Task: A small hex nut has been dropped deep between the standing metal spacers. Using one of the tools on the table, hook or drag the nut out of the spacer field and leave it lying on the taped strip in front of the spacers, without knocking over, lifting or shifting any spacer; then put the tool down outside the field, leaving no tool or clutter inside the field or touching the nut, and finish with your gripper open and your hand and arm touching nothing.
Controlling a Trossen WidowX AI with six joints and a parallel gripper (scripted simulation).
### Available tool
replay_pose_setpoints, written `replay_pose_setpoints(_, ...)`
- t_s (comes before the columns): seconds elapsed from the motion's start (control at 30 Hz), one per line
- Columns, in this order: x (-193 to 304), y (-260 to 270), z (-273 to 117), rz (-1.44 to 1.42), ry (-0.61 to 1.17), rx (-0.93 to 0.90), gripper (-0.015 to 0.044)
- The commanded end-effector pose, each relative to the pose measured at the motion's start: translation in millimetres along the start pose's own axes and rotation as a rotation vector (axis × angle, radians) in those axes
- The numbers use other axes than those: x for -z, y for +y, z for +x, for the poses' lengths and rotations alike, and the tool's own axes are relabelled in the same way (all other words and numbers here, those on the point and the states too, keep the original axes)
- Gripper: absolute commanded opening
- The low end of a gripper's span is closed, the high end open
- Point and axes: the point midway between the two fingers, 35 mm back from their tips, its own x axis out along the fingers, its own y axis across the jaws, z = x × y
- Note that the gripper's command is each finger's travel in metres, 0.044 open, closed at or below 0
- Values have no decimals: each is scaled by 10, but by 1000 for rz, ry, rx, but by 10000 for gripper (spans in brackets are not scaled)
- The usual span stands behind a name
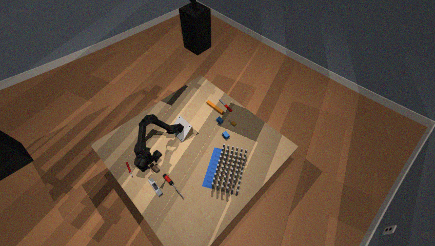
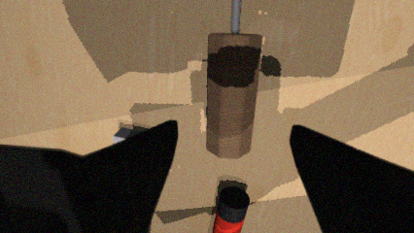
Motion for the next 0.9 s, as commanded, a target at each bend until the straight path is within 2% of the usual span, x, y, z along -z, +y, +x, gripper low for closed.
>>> replay_pose_setpoints(0.0, -7, 1, -2, 2, -3, -1, 280)
replay_pose_setpoints(0.87, 14, 9, 362, 1, -4, -2, 280)
